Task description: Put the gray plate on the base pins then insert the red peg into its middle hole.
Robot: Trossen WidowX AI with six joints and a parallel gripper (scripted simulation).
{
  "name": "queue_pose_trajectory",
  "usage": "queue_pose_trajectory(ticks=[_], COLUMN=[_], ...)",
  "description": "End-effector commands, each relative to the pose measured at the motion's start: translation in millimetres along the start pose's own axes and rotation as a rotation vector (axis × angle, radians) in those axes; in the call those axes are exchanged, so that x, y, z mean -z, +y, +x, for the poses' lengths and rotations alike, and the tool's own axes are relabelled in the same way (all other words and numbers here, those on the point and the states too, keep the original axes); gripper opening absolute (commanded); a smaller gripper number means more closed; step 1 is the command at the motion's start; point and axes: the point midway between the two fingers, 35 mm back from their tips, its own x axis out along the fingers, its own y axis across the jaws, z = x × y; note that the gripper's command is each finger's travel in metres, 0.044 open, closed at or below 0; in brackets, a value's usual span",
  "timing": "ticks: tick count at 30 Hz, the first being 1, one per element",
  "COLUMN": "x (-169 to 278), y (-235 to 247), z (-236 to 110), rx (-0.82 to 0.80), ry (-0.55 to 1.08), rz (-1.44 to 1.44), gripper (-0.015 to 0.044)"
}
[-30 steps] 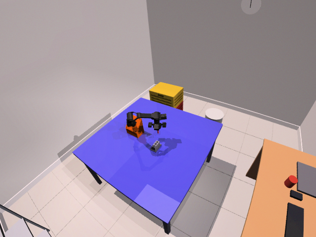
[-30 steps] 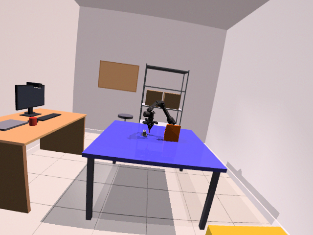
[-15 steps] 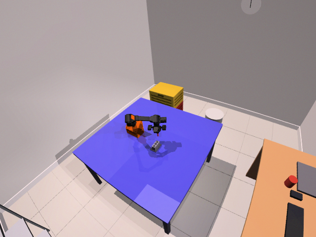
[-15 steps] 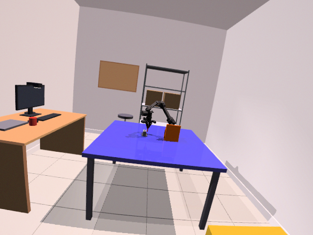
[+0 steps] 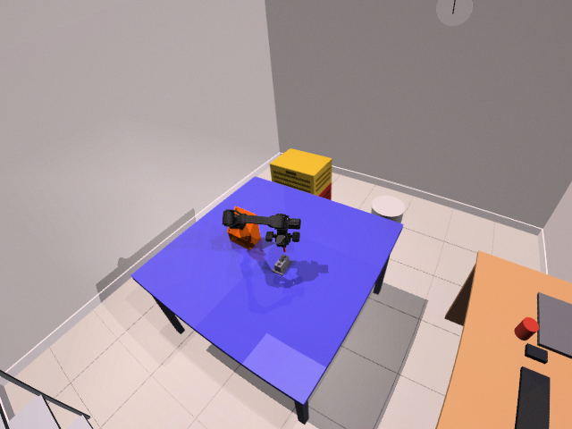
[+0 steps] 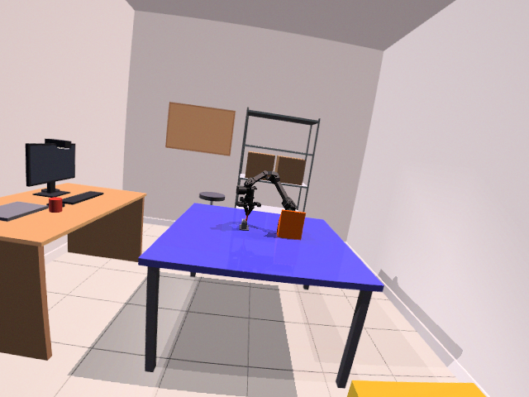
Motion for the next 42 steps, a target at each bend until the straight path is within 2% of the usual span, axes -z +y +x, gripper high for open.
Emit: queue_pose_trajectory(ticks=[1,15,42], x=[-12,-53,-52], y=[-1,-11,-11], z=[-2,0,1], rx=[-0.005,0.008,0.008], ry=[-0.007,-0.024,-0.021], rz=[0.005,0.01,0.013], gripper=[0.0,0.0,0.0])
